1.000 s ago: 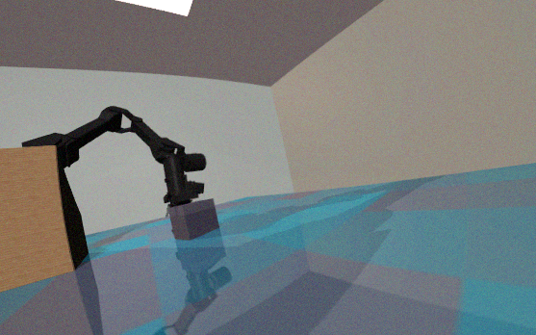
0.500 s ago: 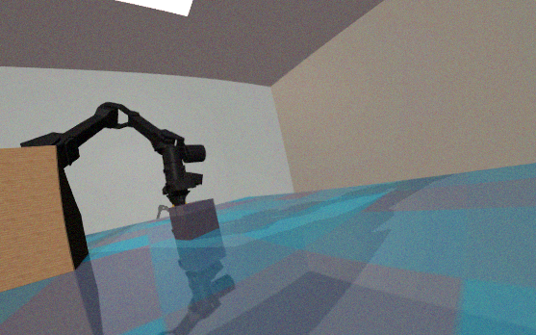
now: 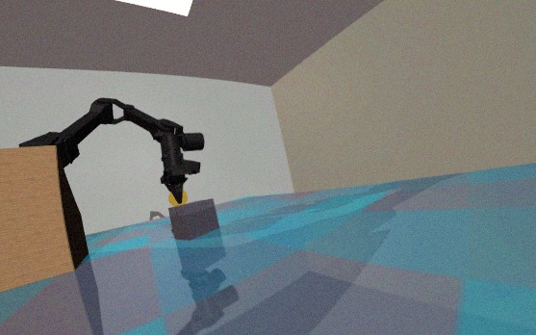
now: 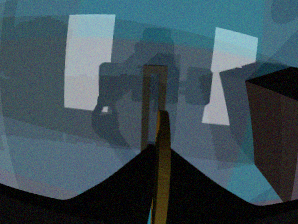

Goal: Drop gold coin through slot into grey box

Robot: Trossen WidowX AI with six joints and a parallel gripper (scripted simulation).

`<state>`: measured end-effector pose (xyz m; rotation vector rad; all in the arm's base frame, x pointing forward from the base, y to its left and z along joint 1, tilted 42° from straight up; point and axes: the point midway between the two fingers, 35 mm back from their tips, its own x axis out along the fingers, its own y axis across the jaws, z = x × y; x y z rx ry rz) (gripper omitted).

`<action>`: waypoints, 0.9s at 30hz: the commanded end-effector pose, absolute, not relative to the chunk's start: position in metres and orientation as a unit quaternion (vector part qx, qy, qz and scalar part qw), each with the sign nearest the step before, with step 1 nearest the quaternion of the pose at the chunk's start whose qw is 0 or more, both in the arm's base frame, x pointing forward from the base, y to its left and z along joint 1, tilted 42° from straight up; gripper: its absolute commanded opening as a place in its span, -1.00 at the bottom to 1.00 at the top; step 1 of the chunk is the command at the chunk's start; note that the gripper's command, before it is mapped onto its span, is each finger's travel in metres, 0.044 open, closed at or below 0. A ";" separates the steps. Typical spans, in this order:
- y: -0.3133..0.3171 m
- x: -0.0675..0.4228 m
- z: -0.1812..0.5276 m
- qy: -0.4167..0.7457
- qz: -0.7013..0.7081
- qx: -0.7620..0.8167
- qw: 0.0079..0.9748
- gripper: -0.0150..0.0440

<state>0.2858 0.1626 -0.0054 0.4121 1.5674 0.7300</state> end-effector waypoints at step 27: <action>0.138 0.289 0.012 0.613 0.437 0.065 0.655 -0.49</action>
